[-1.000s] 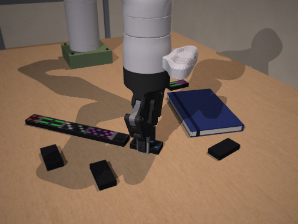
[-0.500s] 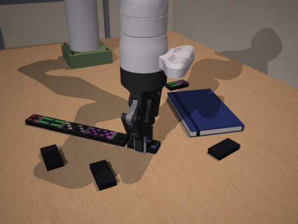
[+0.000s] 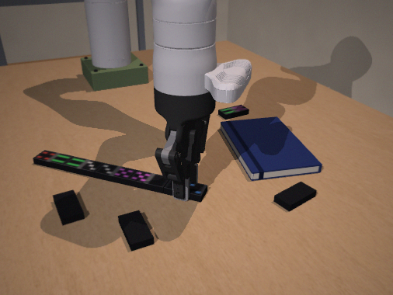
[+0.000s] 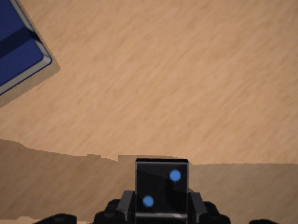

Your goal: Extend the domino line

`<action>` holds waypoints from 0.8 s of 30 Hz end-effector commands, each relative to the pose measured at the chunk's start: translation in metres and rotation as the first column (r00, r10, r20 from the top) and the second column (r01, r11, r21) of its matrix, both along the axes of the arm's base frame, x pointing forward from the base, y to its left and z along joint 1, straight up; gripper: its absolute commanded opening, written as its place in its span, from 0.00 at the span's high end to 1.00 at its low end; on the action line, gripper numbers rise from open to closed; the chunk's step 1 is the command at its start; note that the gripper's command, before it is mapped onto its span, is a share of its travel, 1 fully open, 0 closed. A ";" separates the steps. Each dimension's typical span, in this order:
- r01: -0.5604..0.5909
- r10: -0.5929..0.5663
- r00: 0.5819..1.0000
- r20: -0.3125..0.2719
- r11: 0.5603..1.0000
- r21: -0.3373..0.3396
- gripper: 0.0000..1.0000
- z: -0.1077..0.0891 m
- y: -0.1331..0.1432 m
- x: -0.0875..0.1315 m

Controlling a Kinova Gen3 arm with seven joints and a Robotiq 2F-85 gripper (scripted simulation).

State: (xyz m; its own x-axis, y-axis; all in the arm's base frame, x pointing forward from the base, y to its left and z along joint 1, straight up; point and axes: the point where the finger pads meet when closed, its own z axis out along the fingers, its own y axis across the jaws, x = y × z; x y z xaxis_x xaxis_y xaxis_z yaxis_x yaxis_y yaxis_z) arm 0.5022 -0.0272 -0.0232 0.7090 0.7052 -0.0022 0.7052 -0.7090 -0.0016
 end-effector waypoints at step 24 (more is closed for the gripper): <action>0.000 0.000 1.000 0.001 1.000 0.000 0.51 0.001 0.000 0.000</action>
State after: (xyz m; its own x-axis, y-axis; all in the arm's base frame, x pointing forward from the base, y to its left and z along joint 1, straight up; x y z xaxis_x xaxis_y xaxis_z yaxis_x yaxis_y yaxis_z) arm 0.5019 -0.0275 -0.0233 0.7090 0.7052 -0.0022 0.7052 -0.7090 -0.0016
